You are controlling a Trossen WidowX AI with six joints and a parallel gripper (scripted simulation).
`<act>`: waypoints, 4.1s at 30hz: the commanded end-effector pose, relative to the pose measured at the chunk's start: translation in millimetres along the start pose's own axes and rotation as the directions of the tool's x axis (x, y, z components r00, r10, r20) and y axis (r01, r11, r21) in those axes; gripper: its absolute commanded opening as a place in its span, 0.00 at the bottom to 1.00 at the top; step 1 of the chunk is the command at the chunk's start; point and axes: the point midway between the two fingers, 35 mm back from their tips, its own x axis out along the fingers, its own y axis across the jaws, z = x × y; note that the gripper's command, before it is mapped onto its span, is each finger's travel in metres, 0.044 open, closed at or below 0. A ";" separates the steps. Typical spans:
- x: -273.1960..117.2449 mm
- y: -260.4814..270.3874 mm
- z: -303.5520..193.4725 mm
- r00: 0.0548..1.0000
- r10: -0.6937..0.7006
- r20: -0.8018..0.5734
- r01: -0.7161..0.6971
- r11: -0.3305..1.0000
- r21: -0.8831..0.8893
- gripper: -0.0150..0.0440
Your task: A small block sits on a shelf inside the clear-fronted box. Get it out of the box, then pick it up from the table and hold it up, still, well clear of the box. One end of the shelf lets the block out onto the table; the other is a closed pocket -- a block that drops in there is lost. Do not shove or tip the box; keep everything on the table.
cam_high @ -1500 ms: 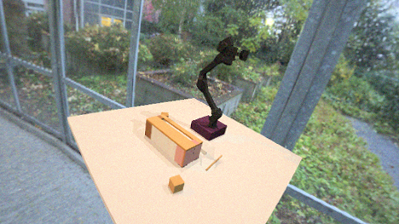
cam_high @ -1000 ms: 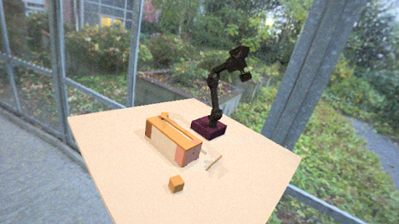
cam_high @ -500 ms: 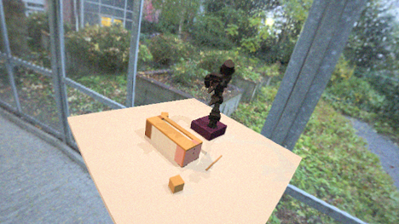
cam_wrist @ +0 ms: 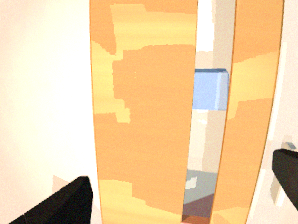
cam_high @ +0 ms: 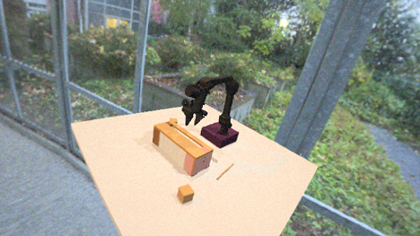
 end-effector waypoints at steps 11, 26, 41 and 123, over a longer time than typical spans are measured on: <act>38.6 -72.8 52.6 0.921 -0.229 -0.314 0.282 0.950 0.136 0.93; 57.0 -76.3 53.6 0.921 -0.228 -0.314 0.282 0.950 0.136 0.93; 81.1 -82.6 54.0 0.921 -0.228 -0.314 0.282 0.950 0.136 0.93; 106.0 -68.0 -85.5 0.922 -0.218 -0.319 0.273 0.952 0.138 0.93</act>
